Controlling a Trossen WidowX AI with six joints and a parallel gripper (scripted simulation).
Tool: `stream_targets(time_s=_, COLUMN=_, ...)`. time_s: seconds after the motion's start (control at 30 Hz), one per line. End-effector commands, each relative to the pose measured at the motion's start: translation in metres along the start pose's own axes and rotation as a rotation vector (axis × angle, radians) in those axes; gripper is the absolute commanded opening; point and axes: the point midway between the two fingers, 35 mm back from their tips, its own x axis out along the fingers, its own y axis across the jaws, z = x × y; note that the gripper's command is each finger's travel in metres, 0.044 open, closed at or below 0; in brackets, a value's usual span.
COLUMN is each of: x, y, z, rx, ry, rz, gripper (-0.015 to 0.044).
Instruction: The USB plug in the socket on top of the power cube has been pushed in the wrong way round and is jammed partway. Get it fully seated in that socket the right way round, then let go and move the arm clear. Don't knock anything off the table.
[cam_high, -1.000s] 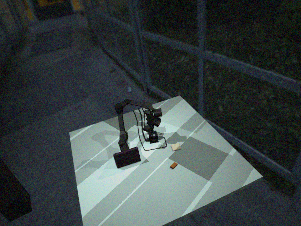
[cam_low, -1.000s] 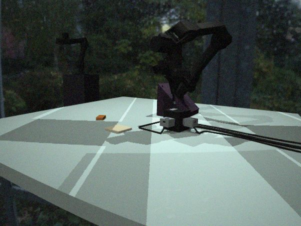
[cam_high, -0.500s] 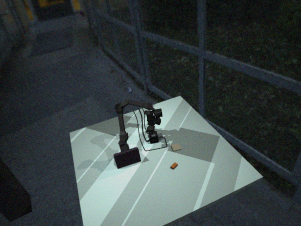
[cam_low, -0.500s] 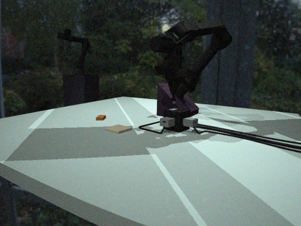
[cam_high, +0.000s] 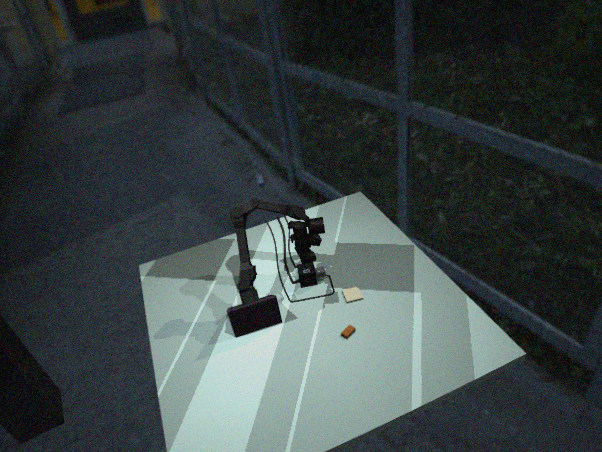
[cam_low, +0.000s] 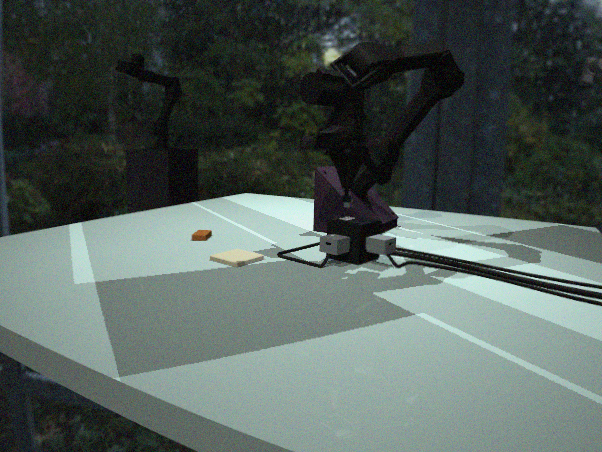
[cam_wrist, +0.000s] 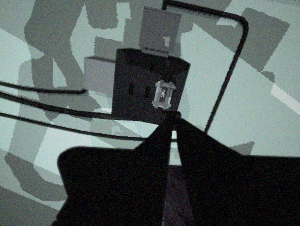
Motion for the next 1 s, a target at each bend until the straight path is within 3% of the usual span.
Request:
stream_targets(time_s=0.0, x=0.0001, y=-0.0001, z=-0.0002, rx=-0.095, ry=0.0, rz=0.0, gripper=0.0)
stream_targets(time_s=0.97, x=0.0001, y=-0.0001, z=-0.0002, rx=-0.854, ry=0.0, rz=0.0, gripper=0.0)
